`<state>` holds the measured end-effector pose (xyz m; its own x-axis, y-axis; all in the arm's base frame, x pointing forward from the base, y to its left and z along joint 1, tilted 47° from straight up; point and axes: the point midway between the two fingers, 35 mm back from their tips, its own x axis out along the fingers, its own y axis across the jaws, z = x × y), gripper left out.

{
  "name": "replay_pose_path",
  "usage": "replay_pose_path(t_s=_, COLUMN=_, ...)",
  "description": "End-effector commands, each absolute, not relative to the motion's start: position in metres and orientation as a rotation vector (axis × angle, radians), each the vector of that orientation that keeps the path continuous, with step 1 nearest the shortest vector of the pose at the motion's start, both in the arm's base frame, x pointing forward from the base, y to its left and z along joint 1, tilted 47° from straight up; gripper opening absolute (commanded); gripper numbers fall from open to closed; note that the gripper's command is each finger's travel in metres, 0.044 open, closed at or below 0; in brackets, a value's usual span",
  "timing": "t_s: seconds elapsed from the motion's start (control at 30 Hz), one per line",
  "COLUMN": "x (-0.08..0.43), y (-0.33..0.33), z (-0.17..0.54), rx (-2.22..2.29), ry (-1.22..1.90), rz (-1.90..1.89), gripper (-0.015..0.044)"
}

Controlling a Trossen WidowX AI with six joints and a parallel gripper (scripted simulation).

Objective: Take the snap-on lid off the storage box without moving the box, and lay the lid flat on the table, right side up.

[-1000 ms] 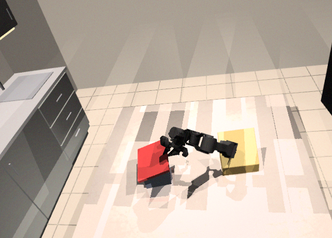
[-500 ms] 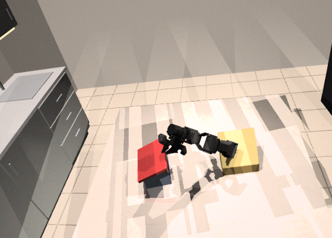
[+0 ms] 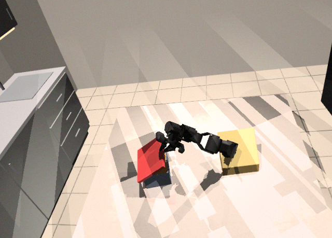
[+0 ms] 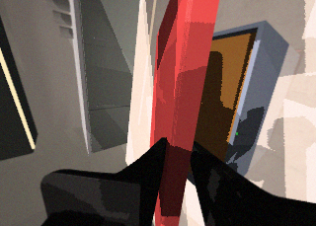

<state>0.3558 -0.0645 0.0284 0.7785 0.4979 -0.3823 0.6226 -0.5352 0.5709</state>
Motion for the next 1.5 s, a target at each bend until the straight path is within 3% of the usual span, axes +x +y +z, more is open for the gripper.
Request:
replay_pose_path(t_s=0.0, x=0.362, y=-0.071, z=0.037, rx=2.238, ry=0.811, rz=-0.21, gripper=0.0)
replay_pose_path(t_s=1.47, x=0.383, y=-0.112, z=0.079, rx=2.236, ry=0.81, rz=-0.21, gripper=0.0)
